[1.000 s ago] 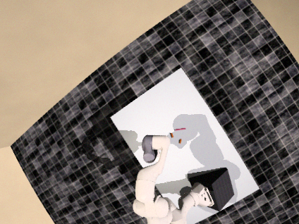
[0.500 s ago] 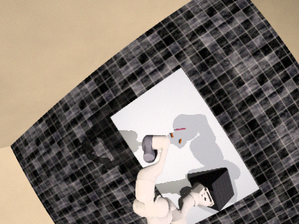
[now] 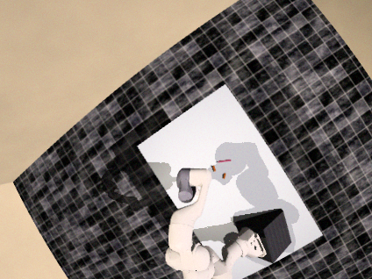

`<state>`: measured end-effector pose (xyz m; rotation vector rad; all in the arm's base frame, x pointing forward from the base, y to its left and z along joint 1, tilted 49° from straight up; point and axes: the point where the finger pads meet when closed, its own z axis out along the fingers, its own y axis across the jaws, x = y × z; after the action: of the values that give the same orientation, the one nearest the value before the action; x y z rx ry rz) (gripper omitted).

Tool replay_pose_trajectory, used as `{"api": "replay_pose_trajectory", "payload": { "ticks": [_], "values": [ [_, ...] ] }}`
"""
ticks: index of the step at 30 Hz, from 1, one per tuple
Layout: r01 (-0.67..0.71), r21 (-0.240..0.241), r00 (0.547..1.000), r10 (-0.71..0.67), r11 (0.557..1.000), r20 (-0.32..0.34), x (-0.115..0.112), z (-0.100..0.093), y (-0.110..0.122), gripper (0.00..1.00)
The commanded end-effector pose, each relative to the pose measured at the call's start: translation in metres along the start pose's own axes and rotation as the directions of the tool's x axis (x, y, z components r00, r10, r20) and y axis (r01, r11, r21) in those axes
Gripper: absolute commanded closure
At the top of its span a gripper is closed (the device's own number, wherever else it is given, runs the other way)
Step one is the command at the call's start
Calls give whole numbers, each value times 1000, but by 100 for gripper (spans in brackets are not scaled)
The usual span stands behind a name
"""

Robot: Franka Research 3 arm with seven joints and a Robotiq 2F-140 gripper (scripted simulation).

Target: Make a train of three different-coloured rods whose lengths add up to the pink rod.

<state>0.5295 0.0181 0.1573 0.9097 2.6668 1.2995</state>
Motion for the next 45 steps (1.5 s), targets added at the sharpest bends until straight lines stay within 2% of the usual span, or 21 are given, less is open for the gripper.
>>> {"api": "replay_pose_trajectory", "payload": {
  "ticks": [1,8,9,45],
  "values": [
    [1,2,1000,-1,1000,1,0,2,-2,85],
    [1,2,1000,-1,1000,1,0,2,-2,85],
    [1,2,1000,-1,1000,1,0,2,-2,97],
    [1,2,1000,-1,1000,1,0,0,-2,97]
  ]
}}
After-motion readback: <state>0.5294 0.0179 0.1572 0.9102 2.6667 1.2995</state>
